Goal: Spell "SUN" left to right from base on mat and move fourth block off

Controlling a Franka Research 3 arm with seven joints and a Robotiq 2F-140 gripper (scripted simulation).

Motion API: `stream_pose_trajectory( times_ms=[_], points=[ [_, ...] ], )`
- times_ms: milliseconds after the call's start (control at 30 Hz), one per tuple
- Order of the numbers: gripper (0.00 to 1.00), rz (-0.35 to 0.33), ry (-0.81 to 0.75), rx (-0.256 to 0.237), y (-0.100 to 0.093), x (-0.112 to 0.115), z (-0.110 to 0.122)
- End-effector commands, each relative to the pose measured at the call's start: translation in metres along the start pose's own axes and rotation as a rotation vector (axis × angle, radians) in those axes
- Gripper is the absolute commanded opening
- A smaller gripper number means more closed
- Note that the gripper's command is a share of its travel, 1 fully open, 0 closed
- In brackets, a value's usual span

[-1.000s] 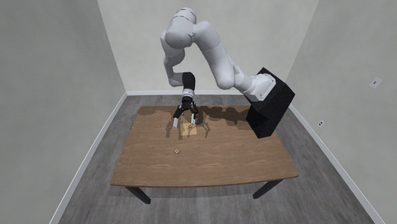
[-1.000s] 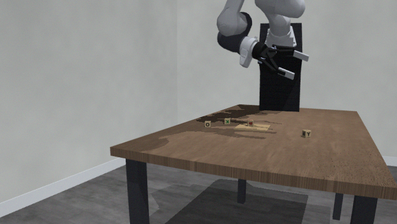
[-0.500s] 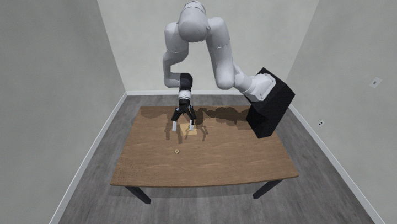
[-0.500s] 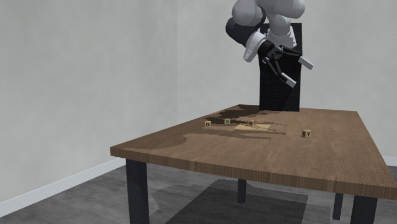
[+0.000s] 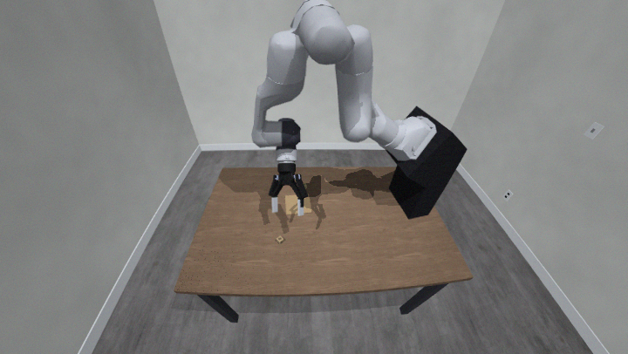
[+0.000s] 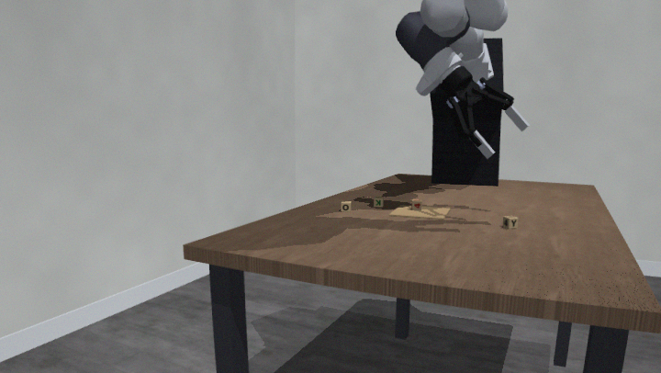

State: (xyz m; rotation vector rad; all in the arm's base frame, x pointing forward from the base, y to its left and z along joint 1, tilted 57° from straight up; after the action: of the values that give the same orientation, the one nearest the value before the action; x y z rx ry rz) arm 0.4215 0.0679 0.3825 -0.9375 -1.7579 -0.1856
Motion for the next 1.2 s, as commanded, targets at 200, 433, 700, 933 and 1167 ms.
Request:
stream_pose_trajectory(
  times_ms=[200,433,700,933,1167],
  points=[
    [1.0,0.158,0.108,-0.098,0.012,0.0,-0.015],
    [1.0,0.257,0.121,-0.14,0.026,0.005,-0.02],
    [1.0,0.362,0.134,-0.185,0.042,0.01,-0.025],
    [1.0,0.441,0.143,-0.219,0.055,0.014,-0.029],
    [1.0,0.496,0.149,-0.243,0.064,0.017,-0.032]
  ],
)
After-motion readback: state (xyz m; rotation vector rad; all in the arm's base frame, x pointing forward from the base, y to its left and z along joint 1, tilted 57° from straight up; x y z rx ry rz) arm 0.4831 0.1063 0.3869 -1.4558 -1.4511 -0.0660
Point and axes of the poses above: the point where the finger pads meet when closed, its own y axis out along the fingers, its own z axis across the jaws, x = y × z, the point moved 7 cm from there along -y, back along the fingers, and after that the axes turned 3 degrees about -y, right-handed, at the moved point
